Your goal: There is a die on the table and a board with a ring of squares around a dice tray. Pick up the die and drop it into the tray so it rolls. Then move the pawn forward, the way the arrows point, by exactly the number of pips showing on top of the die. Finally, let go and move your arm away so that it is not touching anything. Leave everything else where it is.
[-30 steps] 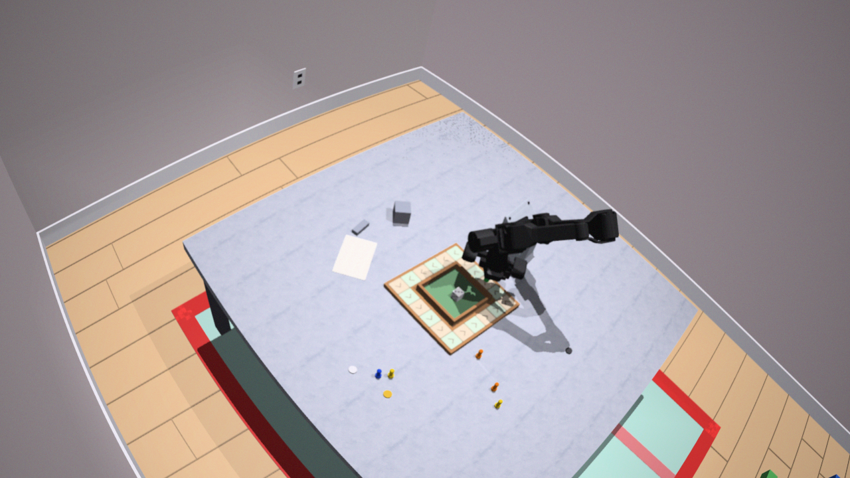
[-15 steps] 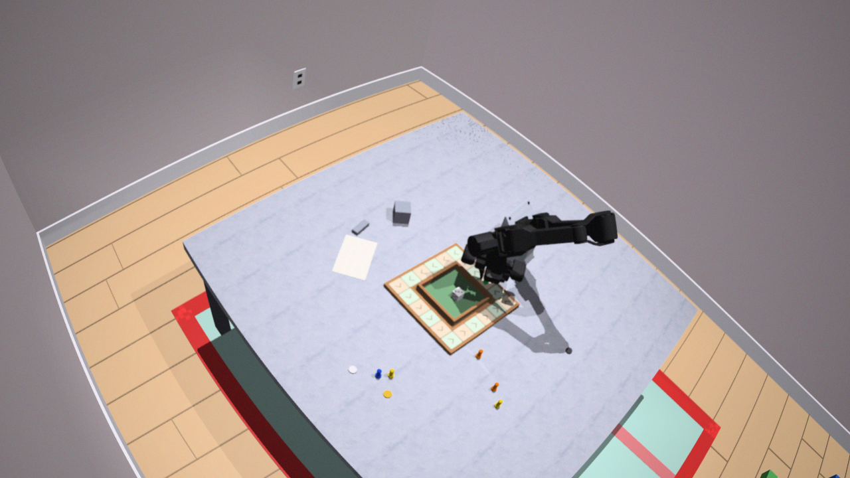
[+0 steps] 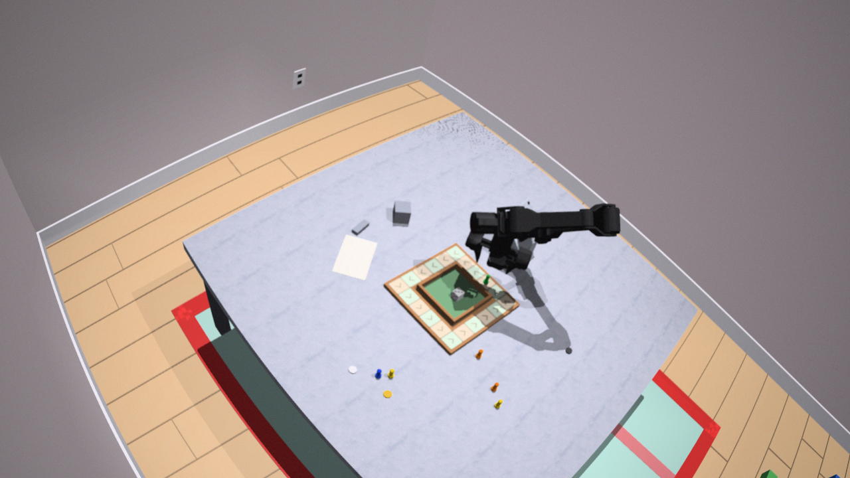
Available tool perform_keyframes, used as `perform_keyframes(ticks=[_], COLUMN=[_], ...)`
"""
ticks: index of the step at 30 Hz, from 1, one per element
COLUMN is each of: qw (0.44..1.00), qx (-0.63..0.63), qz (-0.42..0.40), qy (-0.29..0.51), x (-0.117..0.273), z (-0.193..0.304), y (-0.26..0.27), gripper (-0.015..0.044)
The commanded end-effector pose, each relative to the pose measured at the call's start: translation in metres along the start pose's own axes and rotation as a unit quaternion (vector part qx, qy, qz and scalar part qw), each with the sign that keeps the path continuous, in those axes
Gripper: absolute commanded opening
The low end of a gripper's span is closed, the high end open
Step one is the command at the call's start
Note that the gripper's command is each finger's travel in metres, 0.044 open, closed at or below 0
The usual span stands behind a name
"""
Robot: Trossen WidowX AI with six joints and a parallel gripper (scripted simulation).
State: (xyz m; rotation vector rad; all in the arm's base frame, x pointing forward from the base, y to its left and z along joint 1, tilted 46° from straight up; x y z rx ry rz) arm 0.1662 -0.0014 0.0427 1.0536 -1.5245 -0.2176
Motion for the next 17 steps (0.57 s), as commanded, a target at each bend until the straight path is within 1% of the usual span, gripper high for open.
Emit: perform_keyframes(ticks=[1, 3, 5, 7, 8, 17], qw=[0.994, 0.983, 0.978, 0.978, 0.983, 0.983], qx=[-0.107, -0.181, -0.207, -0.207, -0.181, -0.181], qz=[0.007, 0.003, 0.001, 0.001, 0.008, 0.008], qy=[-0.003, -0.004, -0.004, -0.004, -0.012, -0.012], x=[0.037, 0.062, 0.072, 0.072, 0.067, 0.067], z=[0.001, 0.006, 0.008, 0.008, 0.005, 0.005], y=[-0.012, -0.016, -0.017, -0.017, -0.017, -0.017], gripper=[0.044, 0.044, 0.044, 0.044, 0.044, 0.044])
Point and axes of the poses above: the point midway between the two fingers, 35 mm back from their tips, its own x axis back along the fingers, its own y axis across the jaws, z = x × y, the point moved 6 cm from there along x, back along the fingers, and after that the axes turned 1 degree about x, right-handed, at the moved point
